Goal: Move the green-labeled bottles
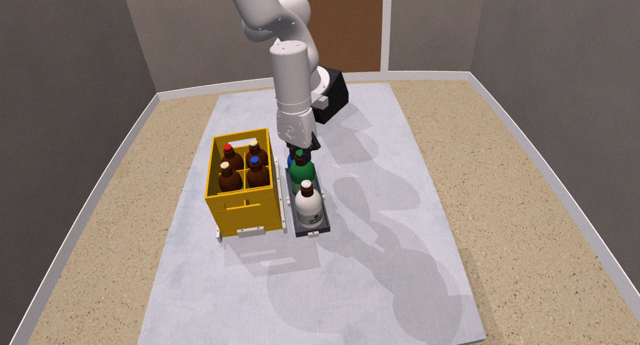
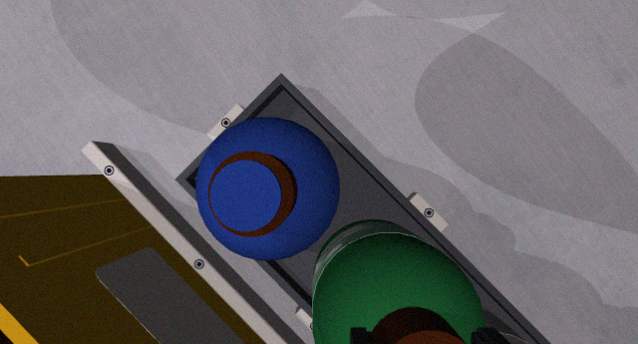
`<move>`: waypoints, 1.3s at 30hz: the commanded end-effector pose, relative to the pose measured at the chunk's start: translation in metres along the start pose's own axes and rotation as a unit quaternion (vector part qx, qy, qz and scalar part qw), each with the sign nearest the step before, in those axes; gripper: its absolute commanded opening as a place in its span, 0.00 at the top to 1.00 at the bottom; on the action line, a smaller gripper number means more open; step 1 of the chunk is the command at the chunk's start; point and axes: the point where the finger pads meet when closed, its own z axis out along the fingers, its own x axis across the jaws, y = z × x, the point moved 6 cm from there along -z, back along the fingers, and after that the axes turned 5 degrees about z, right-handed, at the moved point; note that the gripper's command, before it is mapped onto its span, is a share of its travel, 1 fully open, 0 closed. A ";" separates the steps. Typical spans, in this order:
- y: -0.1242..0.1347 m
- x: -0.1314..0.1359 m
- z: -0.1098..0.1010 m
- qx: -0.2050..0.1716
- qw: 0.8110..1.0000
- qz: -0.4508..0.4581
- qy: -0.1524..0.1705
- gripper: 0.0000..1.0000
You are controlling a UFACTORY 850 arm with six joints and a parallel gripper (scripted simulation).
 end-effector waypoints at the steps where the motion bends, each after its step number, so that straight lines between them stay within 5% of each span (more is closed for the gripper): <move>1: 0.000 0.000 -0.002 0.000 1.000 0.000 0.000 1.00; 39: 0.001 0.001 -0.035 0.000 1.000 0.000 0.000 1.00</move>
